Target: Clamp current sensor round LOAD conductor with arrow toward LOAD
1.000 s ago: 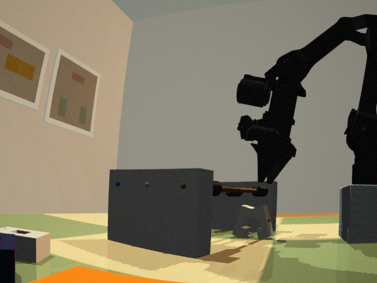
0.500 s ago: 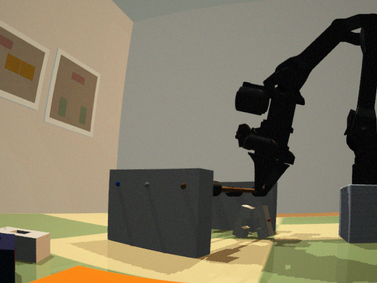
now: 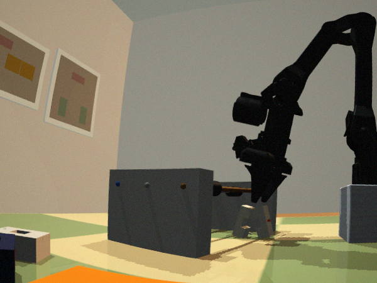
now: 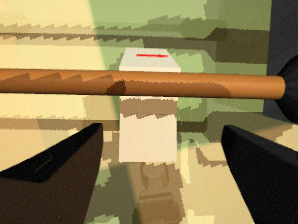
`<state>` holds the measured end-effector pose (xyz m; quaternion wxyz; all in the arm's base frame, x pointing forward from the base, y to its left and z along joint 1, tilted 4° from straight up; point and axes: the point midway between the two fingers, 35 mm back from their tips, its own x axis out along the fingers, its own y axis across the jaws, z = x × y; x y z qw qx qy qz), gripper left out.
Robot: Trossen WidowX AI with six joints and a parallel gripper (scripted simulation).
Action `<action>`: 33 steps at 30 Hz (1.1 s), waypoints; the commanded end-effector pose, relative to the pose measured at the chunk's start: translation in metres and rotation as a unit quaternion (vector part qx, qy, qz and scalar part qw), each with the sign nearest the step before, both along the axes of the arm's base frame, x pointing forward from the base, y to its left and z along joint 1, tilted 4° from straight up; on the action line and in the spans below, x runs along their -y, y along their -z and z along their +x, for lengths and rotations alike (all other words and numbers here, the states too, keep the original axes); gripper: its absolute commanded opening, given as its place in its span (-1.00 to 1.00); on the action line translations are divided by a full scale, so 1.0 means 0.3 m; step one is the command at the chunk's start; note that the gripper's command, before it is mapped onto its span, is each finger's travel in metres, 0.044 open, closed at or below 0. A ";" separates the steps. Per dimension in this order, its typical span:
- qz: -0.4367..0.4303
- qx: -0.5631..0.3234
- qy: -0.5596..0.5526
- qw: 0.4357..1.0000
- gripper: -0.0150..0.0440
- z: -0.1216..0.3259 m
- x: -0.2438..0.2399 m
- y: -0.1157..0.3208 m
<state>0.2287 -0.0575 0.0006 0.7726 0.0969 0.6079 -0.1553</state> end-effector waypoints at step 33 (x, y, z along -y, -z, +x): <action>0.000 -0.001 0.000 1.000 -0.10 0.002 0.006 0.050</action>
